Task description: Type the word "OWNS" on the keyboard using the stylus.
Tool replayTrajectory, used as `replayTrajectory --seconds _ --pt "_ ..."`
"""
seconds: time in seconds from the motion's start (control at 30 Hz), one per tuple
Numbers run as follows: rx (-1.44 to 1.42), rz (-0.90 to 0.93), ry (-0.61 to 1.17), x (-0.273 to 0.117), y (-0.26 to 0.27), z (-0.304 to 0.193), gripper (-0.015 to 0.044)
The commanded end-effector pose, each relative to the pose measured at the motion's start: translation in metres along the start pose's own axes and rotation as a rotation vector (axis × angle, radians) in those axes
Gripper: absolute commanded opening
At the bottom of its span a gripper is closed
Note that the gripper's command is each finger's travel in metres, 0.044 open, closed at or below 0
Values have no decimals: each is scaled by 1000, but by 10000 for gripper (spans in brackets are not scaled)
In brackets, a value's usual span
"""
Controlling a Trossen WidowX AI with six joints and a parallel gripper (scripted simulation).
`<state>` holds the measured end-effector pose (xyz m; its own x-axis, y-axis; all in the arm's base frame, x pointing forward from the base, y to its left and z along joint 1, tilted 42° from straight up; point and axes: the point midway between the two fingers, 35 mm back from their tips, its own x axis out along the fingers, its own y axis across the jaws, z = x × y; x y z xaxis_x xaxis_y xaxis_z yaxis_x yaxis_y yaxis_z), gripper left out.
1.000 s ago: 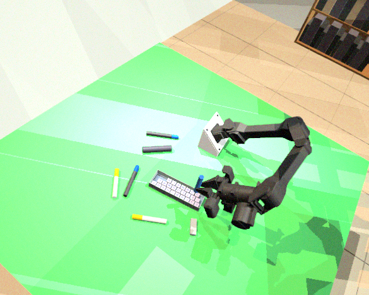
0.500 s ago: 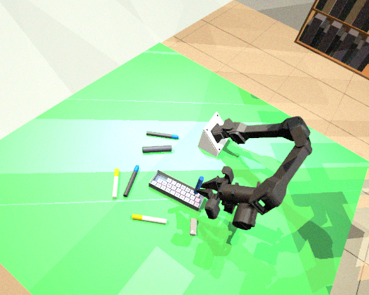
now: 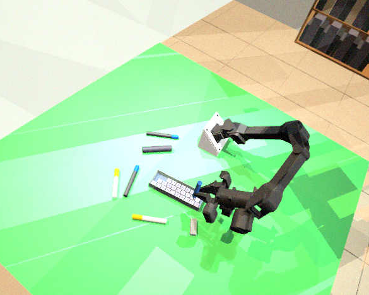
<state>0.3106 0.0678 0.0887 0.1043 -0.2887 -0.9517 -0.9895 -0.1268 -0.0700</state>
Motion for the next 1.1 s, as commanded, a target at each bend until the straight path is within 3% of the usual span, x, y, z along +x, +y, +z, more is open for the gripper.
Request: replayTrajectory --seconds 0.0,0.07,1.07 --pt "1 4 2 3 1 2 53" --pt "1 4 2 4 1 3 81" --pt "1 4 2 10 1 13 81"
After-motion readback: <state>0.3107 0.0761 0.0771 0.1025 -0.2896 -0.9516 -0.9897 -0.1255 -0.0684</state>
